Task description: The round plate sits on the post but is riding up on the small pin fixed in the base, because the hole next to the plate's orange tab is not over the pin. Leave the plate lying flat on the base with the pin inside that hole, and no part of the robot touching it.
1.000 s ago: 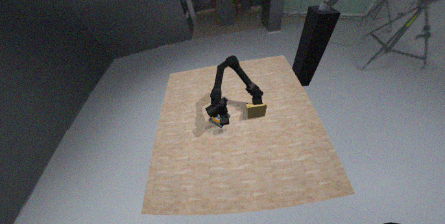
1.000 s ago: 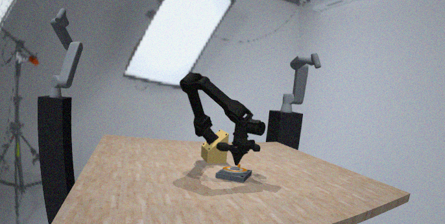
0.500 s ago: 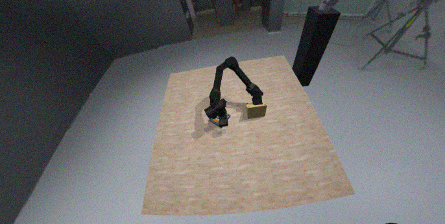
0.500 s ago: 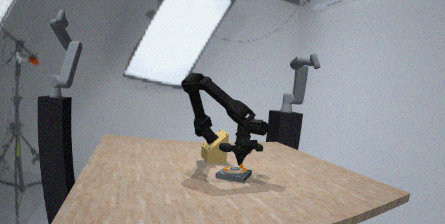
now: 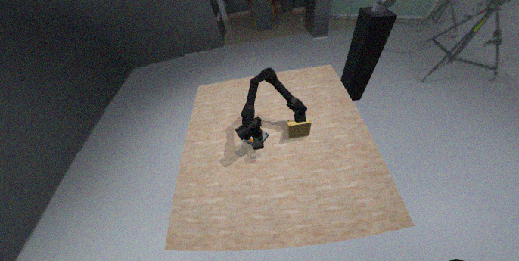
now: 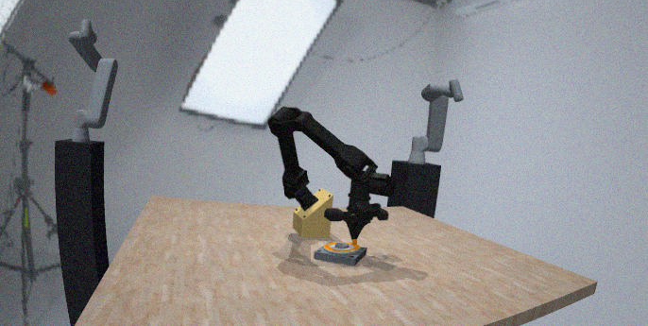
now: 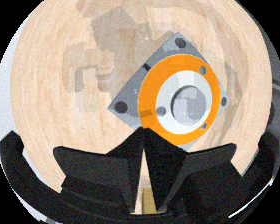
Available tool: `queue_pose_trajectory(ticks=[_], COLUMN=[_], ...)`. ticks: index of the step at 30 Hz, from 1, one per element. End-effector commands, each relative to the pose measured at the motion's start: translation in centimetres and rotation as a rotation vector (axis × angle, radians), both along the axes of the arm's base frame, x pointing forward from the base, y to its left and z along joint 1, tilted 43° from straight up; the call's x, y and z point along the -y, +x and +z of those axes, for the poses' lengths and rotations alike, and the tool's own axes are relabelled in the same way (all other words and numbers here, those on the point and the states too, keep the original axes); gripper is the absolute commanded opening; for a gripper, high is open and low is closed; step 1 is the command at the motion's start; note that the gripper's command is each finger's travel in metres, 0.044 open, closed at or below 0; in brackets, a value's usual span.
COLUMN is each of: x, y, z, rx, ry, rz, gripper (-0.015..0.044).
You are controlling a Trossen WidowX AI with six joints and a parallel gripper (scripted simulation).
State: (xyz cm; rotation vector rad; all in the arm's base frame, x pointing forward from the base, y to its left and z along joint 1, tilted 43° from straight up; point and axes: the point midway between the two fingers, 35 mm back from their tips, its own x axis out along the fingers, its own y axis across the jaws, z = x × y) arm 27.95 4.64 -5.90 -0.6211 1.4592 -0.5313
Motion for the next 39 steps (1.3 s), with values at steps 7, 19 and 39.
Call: queue_pose_trajectory(ticks=[7, 19, 39], x=[-0.4, -0.6, -0.5], y=[1.2, 2.5, 4.2], z=[-0.1, -0.1, 0.2], rx=[0.012, 0.013, 0.014], ry=[0.002, 0.002, 0.002], rz=[-0.004, -0.004, -0.004], gripper=[0.0, 0.0, 0.0])
